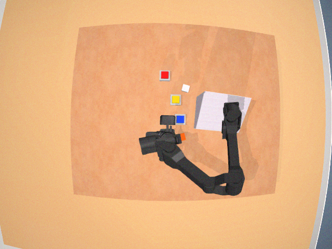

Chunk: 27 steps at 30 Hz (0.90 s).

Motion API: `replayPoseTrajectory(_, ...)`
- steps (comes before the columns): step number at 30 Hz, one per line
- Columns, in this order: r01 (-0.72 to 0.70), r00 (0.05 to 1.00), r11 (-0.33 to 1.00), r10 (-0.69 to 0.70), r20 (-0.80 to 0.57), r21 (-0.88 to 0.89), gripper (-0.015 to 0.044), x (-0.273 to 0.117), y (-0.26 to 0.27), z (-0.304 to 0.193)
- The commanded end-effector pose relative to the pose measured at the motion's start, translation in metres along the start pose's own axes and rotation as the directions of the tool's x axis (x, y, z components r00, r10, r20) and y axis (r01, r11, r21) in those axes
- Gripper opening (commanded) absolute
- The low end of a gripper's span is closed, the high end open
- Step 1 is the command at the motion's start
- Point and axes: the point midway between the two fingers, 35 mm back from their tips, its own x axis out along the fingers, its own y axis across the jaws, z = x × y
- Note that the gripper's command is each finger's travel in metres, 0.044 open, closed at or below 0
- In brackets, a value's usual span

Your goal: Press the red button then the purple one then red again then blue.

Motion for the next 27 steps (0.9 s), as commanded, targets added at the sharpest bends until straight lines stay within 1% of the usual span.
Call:
replayPoseTrajectory(1, -0.007, 1.0, 1.0, 0.007, 0.002, -0.01, 0.002, -0.009, 0.003, 0.002)
replayPoseTrajectory(2, -0.005, 1.0, 1.0, 0.005, 0.002, -0.01, 0.002, -0.016, 0.002, 0.002)
replayPoseTrajectory(5, -0.003, 1.0, 1.0, 0.003, 0.002, -0.01, 0.002, -0.058, 0.002, 0.002)
replayPoseTrajectory(6, -0.004, 1.0, 1.0, 0.004, 0.002, -0.01, 0.002, -0.065, 0.002, 0.002)
replayPoseTrajectory(10, -0.004, 1.0, 1.0, 0.004, 0.002, -0.009, 0.002, -0.068, 0.002, 0.001)
replayPoseTrajectory(12, 0.002, 1.0, 1.0, -0.002, 0.004, -0.009, 0.002, -0.069, -0.007, 0.007)
replayPoseTrajectory(16, 0.033, 0.999, 0.999, -0.033, 0.008, -0.006, 0.002, -0.072, -0.063, 0.032)
replayPoseTrajectory(20, 0.048, 0.999, 0.999, -0.048, 0.006, -0.004, 0.002, -0.076, -0.127, 0.045)
replayPoseTrajectory(23, 0.047, 0.999, 0.999, -0.047, 0.003, -0.004, 0.002, -0.077, -0.178, 0.044)
replayPoseTrajectory(27, 0.031, 1.0, 1.0, -0.031, 0.001, -0.007, 0.002, -0.075, -0.245, 0.031)
